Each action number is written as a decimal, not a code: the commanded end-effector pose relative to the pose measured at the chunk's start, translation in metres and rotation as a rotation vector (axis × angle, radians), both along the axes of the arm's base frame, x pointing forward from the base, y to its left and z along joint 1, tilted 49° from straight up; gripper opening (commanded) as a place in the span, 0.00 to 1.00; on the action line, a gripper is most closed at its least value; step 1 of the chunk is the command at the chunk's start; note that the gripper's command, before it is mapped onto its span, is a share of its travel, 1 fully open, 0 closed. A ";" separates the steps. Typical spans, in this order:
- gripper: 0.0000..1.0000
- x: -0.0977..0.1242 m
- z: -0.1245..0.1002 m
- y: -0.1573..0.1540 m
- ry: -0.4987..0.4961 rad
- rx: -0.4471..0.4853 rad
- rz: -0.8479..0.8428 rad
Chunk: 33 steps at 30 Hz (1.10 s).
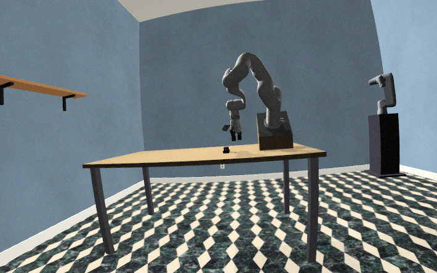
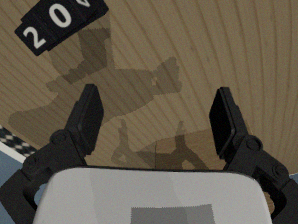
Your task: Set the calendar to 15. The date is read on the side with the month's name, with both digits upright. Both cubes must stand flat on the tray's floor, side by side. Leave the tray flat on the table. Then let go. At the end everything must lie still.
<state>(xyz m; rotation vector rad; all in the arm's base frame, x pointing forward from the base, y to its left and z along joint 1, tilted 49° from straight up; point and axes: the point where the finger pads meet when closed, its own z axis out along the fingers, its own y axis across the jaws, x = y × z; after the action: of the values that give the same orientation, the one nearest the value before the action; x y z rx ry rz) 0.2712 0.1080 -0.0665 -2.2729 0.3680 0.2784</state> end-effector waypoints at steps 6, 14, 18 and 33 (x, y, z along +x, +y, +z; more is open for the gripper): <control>1.00 0.004 0.002 0.000 -0.142 0.015 0.120; 1.00 0.008 0.004 0.000 -0.321 0.034 0.277; 1.00 0.009 0.005 0.001 -0.396 0.042 0.342; 1.00 0.015 0.009 0.002 -0.663 0.070 0.575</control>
<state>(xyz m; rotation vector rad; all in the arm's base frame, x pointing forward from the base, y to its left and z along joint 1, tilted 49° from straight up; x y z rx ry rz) 0.2841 0.1100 -0.0590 -2.2296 -0.5378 -0.1221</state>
